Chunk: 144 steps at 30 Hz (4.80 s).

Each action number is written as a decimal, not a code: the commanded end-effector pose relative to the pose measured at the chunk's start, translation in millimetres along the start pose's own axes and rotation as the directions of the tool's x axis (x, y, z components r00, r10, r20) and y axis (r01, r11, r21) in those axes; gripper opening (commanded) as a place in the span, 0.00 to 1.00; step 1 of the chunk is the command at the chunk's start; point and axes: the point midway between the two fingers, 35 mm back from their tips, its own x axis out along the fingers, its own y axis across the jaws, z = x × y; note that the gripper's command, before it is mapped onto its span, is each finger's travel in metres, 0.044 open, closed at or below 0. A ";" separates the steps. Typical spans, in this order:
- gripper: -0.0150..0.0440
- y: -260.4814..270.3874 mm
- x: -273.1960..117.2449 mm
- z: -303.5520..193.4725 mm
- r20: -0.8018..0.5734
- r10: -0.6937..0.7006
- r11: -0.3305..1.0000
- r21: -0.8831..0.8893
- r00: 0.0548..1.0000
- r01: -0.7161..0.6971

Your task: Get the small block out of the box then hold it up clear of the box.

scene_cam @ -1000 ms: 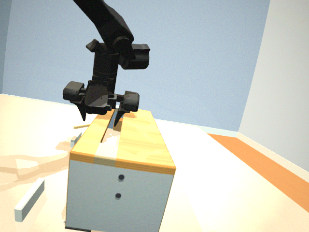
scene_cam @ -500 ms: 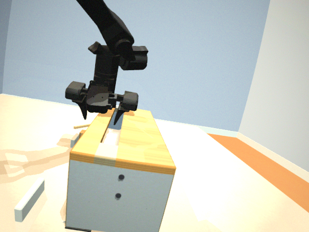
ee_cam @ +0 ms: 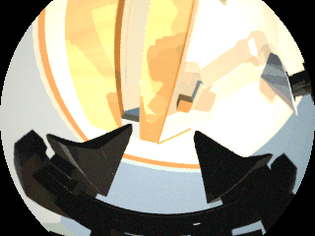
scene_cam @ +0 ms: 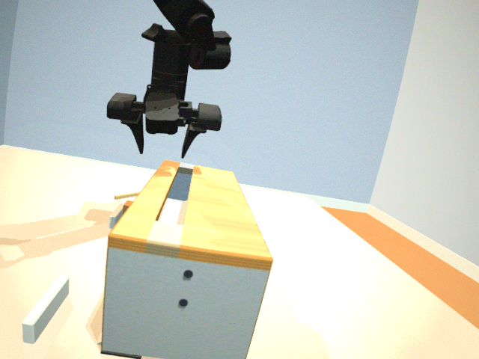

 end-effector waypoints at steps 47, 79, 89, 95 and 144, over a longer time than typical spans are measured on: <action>0.74 -35.5 2.7 -53.7 0.302 0.297 -0.649 0.759 0.906 -0.040; 0.74 -40.6 56.6 -44.8 0.330 0.349 -0.075 0.943 0.877 -0.325; 0.74 -45.9 92.5 -28.9 0.333 0.349 -0.076 0.942 0.876 -0.328; 0.74 -46.1 101.8 -26.2 0.333 0.349 -0.076 0.942 0.876 -0.328; 0.25 -46.0 123.7 -19.7 0.327 0.362 -0.096 0.945 0.873 -0.314</action>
